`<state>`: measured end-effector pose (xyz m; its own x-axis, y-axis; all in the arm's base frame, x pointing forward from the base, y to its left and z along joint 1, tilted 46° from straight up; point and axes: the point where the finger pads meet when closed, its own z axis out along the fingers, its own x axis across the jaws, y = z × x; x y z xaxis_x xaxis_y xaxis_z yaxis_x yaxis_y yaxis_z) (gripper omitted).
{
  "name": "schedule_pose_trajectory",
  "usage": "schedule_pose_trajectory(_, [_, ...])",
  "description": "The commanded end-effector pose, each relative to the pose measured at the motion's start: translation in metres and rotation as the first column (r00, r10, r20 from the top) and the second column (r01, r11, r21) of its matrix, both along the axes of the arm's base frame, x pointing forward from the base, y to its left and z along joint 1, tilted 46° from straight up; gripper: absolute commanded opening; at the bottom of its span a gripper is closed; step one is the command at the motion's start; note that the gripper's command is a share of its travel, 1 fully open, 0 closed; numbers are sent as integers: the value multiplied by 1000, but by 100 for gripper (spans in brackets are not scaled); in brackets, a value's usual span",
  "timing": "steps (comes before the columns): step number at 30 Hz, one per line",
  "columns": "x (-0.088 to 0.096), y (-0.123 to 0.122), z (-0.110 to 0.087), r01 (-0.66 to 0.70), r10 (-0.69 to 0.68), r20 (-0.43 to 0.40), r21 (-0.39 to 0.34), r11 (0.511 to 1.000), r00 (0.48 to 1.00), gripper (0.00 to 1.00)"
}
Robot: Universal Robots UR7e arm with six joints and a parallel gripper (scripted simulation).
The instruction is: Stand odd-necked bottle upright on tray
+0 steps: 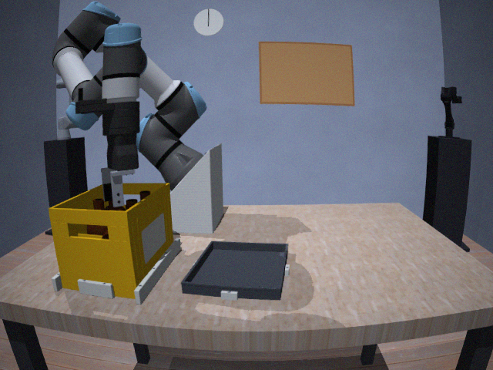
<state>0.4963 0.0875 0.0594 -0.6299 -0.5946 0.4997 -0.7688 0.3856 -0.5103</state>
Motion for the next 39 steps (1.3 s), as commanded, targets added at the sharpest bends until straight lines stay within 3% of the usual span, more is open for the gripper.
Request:
schedule_pose_trajectory(1, [0, -1, -1, -1, 1, 1, 0, 1000, 1000, 100])
schedule_pose_trajectory(39, [4, -24, -24, -1, 1, 1, 0, 1000, 1000, 100])
